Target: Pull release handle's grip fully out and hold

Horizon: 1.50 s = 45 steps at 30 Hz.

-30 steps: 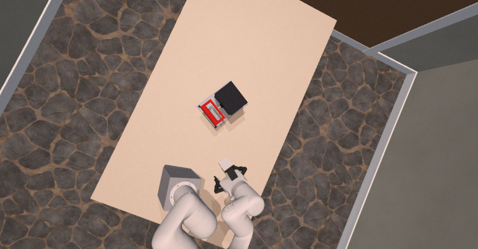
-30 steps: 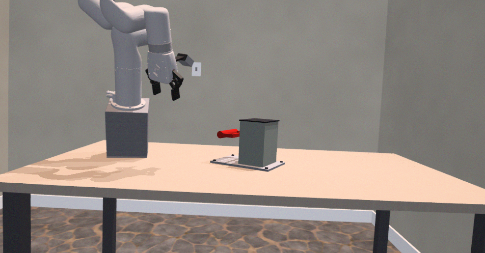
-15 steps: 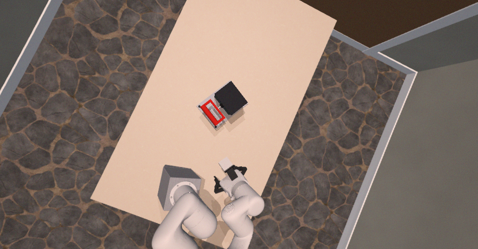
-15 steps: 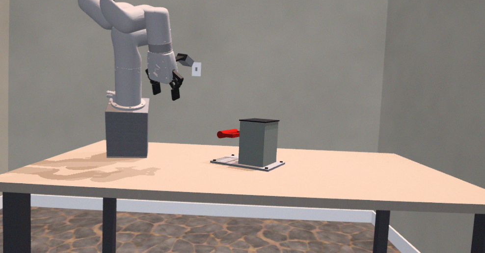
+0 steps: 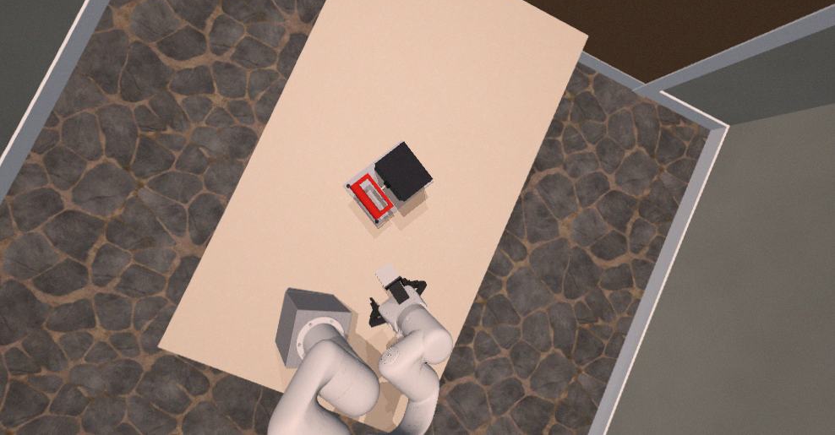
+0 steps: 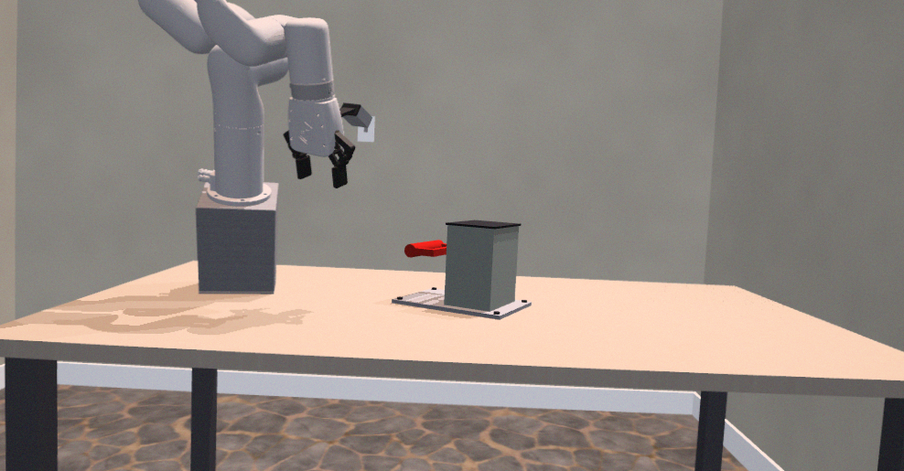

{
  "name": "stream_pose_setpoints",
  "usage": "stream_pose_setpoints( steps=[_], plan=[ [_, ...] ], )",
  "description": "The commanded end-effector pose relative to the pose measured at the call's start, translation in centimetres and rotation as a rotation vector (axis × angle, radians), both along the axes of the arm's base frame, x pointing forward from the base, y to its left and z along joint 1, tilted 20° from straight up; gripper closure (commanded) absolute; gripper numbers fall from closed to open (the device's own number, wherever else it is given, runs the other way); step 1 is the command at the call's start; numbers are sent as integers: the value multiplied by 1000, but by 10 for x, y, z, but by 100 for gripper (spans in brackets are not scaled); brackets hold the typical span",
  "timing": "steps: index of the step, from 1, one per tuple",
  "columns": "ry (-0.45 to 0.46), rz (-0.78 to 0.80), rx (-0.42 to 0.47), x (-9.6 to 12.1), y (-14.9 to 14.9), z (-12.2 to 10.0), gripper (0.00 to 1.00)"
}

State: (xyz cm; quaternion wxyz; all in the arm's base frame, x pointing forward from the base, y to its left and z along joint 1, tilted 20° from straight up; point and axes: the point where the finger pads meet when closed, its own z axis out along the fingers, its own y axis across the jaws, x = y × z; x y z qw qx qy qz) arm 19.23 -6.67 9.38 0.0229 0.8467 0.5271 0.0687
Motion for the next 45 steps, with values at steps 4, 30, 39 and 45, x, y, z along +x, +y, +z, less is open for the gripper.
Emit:
stream_pose_setpoints(
  steps=[4,30,39,45],
  plan=[
    [13,-2,-46,23,12,-9,0],
    [24,20,-174,87,65,-39,0],
    [28,28,-233,118,88,-53,0],
    [34,32,-251,126,95,-57,0]
  ],
)
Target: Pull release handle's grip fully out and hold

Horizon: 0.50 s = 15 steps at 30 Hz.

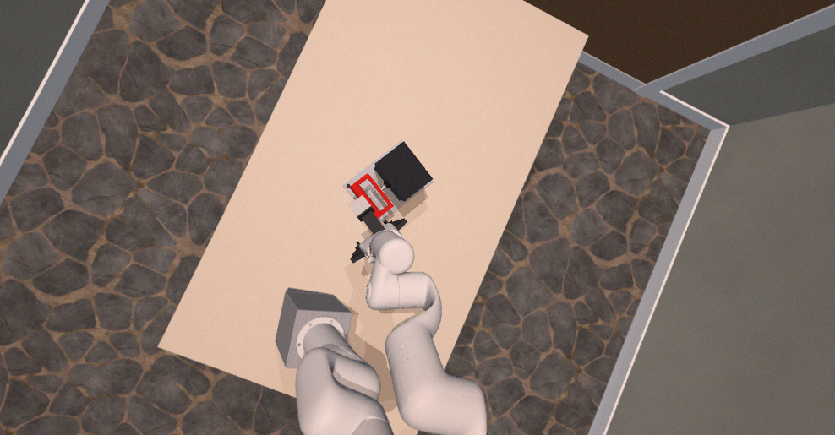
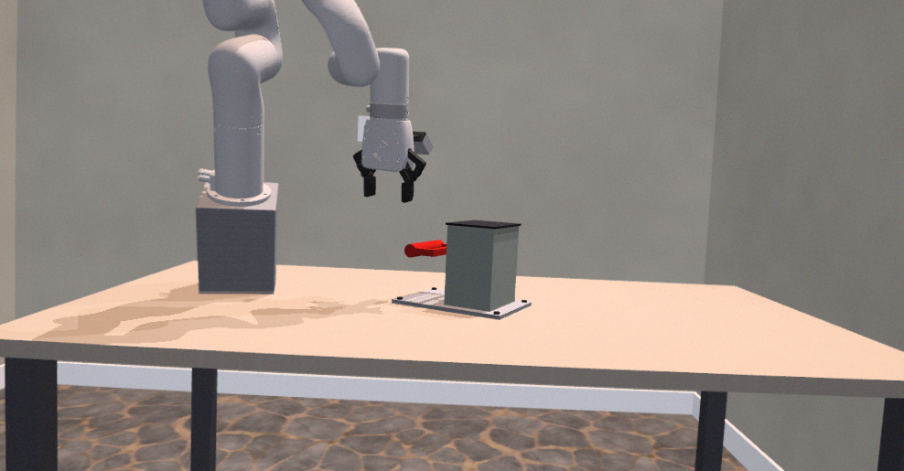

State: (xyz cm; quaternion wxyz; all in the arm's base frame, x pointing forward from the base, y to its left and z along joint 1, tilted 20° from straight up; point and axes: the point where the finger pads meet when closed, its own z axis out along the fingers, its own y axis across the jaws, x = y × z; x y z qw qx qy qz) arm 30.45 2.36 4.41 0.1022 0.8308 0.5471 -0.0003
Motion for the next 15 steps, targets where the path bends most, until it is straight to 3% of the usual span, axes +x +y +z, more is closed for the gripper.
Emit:
stream_pose_setpoints(
  steps=[1,10,15],
  plan=[
    [4,-1,-58,22,11,-11,0],
    [2,3,-86,37,24,-18,0],
    [7,12,-127,59,42,-29,0]
  ],
)
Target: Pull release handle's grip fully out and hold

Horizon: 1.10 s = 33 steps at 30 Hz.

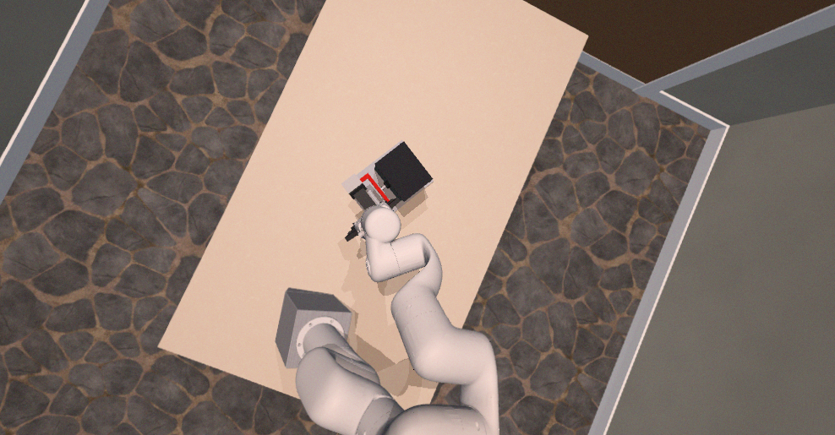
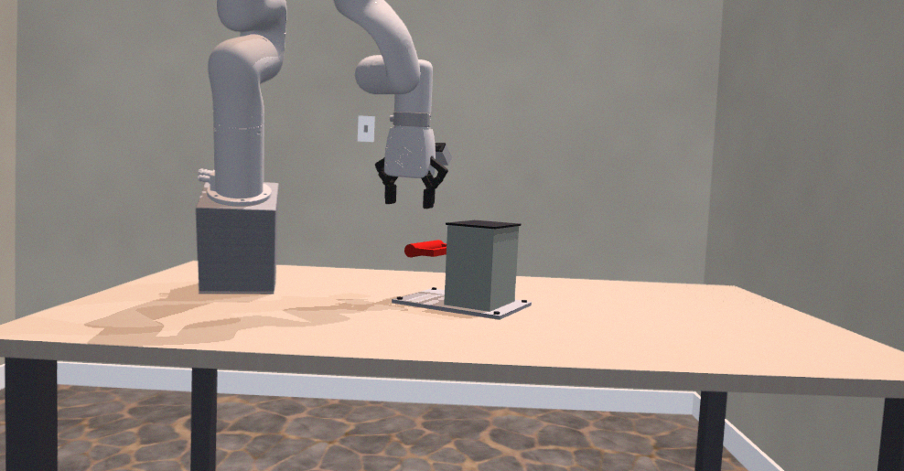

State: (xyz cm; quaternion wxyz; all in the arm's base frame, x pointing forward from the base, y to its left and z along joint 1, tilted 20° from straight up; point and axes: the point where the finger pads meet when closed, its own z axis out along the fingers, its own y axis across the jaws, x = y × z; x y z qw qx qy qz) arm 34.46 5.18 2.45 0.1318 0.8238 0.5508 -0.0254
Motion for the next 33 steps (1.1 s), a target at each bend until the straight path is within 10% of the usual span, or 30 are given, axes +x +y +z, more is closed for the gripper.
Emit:
stream_pose_setpoints(
  steps=[1,20,21,33],
  plan=[
    [-3,5,-60,24,18,-11,0],
    [-6,7,-82,35,26,-17,0],
    [-6,7,-82,35,26,-17,100],
    [-6,7,-82,35,26,-17,100]
  ],
)
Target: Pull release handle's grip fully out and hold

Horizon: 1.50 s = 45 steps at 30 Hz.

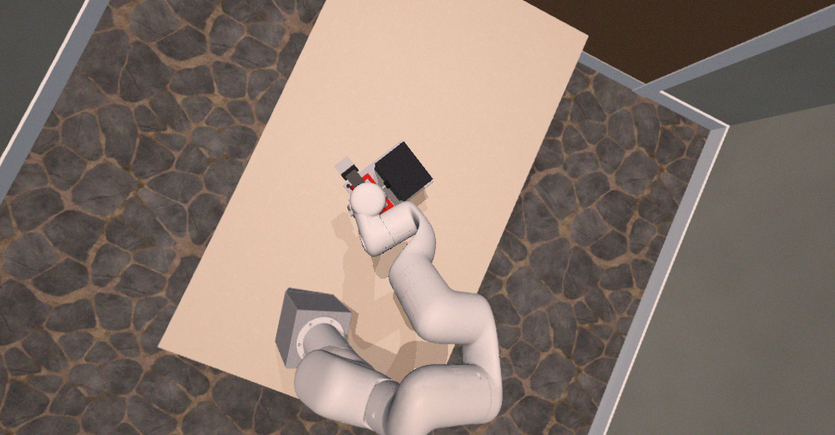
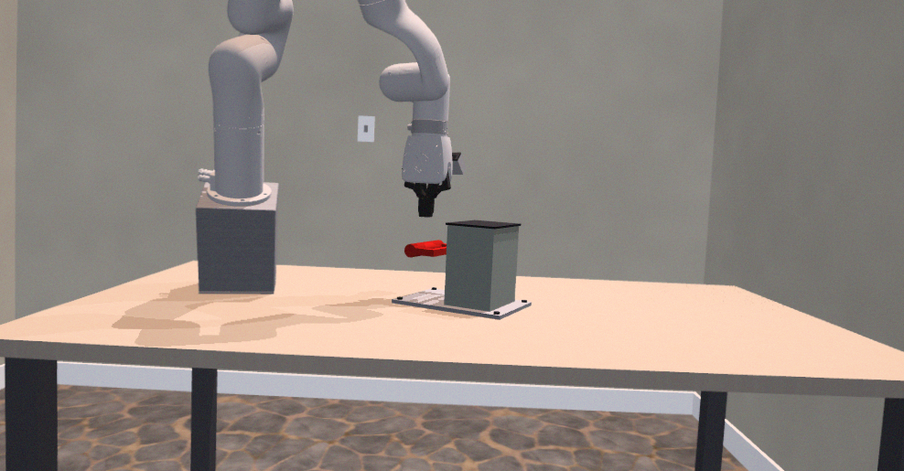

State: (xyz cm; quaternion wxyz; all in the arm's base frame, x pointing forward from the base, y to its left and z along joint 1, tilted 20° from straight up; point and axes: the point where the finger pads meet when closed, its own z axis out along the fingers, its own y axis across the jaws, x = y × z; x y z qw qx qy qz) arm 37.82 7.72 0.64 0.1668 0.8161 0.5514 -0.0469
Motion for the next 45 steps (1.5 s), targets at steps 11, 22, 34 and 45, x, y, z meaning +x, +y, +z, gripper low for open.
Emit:
stream_pose_setpoints(
  steps=[11,22,34,45],
  plan=[
    [-3,2,1,1,1,1,100],
    [-3,2,1,1,1,1,100],
    [-3,2,1,1,1,1,44],
    [-3,2,1,1,1,1,44]
  ],
)
